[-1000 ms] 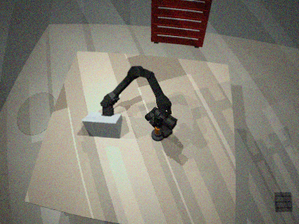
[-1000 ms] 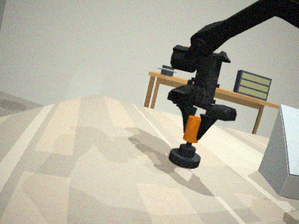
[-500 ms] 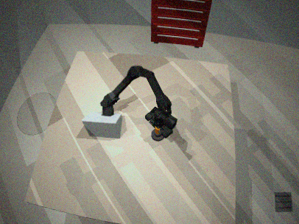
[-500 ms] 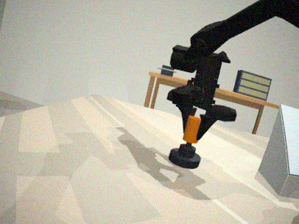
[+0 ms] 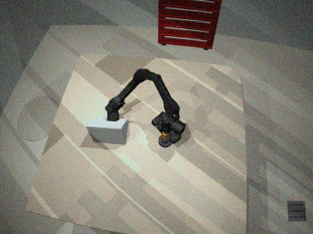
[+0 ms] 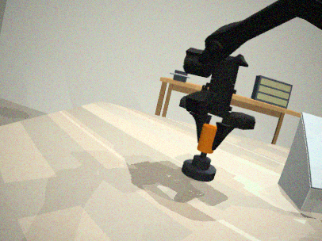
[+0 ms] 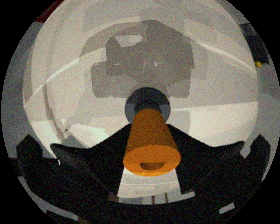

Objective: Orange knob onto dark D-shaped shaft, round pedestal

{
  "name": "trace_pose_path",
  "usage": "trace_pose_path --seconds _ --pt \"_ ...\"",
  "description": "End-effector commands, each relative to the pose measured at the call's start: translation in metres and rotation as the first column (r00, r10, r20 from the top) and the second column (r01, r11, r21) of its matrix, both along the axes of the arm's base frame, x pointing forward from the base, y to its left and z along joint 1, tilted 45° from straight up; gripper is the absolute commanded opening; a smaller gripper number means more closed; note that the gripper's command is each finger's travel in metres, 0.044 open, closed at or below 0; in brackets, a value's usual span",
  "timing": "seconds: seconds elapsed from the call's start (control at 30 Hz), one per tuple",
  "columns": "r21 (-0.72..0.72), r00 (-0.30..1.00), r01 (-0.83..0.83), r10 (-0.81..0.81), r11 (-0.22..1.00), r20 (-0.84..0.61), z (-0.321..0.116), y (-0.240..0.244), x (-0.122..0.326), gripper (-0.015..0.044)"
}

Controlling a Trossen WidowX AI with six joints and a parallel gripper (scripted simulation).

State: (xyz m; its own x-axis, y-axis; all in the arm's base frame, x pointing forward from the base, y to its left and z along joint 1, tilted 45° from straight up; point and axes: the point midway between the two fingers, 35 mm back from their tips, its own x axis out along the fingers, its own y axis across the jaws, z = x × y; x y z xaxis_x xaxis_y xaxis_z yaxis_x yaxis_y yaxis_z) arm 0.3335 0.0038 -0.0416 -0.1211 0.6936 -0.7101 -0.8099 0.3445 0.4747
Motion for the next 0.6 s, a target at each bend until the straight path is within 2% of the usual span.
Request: trace_pose_path --seconds 0.0,0.1,0.57 --pt "0.01 0.995 -0.067 0.066 0.998 0.071 0.0005 -0.0024 0.001 0.0" --pt "0.014 0.984 -0.127 0.124 0.992 0.129 -0.0015 -0.0029 0.0008 0.0" --pt "0.014 0.984 -0.127 0.124 0.992 0.129 -0.0022 0.0013 -0.0001 0.0"
